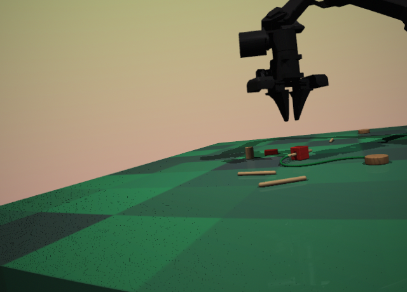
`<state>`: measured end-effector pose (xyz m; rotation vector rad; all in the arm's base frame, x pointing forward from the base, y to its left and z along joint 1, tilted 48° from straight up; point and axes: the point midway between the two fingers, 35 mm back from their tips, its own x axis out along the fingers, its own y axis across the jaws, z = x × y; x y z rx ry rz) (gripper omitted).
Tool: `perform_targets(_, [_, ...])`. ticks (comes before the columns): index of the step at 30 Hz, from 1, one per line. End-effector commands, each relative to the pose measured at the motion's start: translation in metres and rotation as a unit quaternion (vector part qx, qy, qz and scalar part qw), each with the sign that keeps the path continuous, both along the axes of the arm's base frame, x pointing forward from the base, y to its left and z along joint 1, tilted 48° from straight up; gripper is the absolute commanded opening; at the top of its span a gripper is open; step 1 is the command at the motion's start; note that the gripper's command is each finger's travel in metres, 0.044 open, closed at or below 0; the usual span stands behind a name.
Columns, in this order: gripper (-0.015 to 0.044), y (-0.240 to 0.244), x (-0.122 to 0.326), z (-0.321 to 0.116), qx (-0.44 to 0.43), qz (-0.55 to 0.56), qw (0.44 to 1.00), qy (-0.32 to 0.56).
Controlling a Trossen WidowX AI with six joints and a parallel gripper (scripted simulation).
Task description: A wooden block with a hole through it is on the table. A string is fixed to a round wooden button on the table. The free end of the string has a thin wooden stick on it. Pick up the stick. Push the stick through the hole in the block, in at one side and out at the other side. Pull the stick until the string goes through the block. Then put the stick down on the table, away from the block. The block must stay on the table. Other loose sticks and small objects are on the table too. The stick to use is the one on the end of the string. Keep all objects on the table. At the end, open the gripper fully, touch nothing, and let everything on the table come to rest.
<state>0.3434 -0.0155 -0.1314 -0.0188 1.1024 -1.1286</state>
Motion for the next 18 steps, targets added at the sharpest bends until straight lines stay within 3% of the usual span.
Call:
perform_targets(1, [0.0120, -0.012, -0.014, 0.010, -0.005, 0.274, 0.914, 0.299])
perform_targets(9, [0.0120, -0.017, -0.019, 0.015, -0.001, 0.399, 0.807, 0.436])
perform_targets(18, [0.0120, -0.022, -0.024, 0.019, 0.004, 0.517, 0.643, 0.565])
